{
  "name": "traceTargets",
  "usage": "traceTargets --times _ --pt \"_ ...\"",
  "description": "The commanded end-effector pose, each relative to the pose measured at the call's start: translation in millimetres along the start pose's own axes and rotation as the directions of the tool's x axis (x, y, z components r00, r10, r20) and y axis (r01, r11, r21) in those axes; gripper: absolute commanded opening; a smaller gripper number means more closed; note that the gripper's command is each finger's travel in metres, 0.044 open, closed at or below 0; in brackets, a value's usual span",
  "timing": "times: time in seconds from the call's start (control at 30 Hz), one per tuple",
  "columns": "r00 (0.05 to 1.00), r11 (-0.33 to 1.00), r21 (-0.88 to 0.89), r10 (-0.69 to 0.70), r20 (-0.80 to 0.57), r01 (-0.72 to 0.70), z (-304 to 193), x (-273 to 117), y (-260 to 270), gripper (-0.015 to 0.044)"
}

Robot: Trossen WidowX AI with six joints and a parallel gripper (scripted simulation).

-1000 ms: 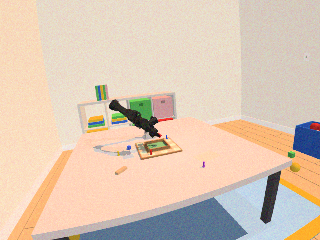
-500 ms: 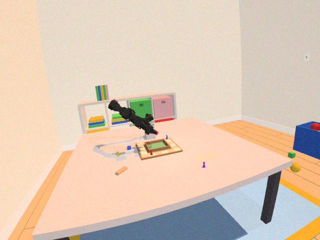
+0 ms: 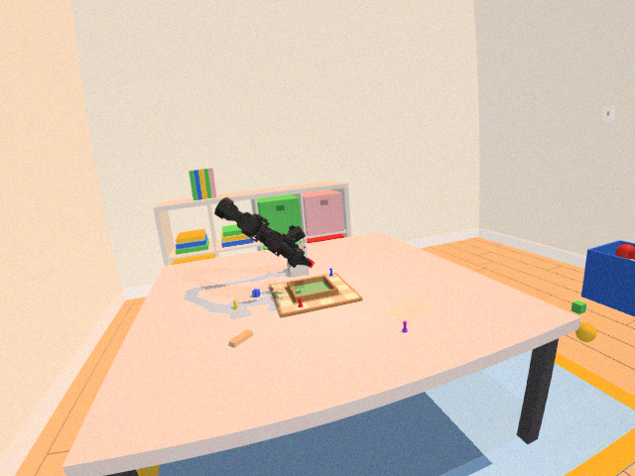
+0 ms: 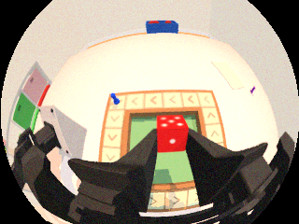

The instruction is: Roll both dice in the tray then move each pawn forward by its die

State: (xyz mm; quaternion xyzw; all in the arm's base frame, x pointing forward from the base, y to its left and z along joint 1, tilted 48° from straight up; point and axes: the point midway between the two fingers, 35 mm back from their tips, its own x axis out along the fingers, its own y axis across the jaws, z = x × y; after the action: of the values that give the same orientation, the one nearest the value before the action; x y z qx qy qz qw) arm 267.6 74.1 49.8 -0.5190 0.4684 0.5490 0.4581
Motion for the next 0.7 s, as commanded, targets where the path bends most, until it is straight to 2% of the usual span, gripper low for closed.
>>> traceTargets --times 0.0,0.17,0.33,0.37,0.43,0.5,0.57,0.63,0.67 --pt "1.000 1.000 0.000 -0.002 0.000 0.002 0.1 -0.3 -0.5 0.0184" --pt "1.000 1.000 -0.006 0.003 0.005 -0.003 27.9 -24.2 -0.2 0.0315" --pt "1.000 1.000 -0.003 0.010 -0.011 -0.010 29.8 -24.6 0.5 0.0440" --pt "0.998 1.000 0.006 0.027 -0.061 -0.027 28.3 -19.6 1.6 0.0440" --pt "0.965 0.997 0.036 0.074 -0.251 -0.067 22.6 -4.2 5.1 0.0440" --pt "0.886 0.997 0.047 0.082 -0.457 -0.067 17.4 7.4 6.2 0.0440" --pt "0.767 0.999 0.021 0.039 -0.640 -0.032 15.2 13.9 3.7 0.0440" --pt "0.676 1.000 -0.019 -0.015 -0.737 0.002 16.4 16.0 0.1 0.0440" --pt "0.664 1.000 -0.026 -0.024 -0.747 0.007 16.7 16.2 -0.4 0.0440"
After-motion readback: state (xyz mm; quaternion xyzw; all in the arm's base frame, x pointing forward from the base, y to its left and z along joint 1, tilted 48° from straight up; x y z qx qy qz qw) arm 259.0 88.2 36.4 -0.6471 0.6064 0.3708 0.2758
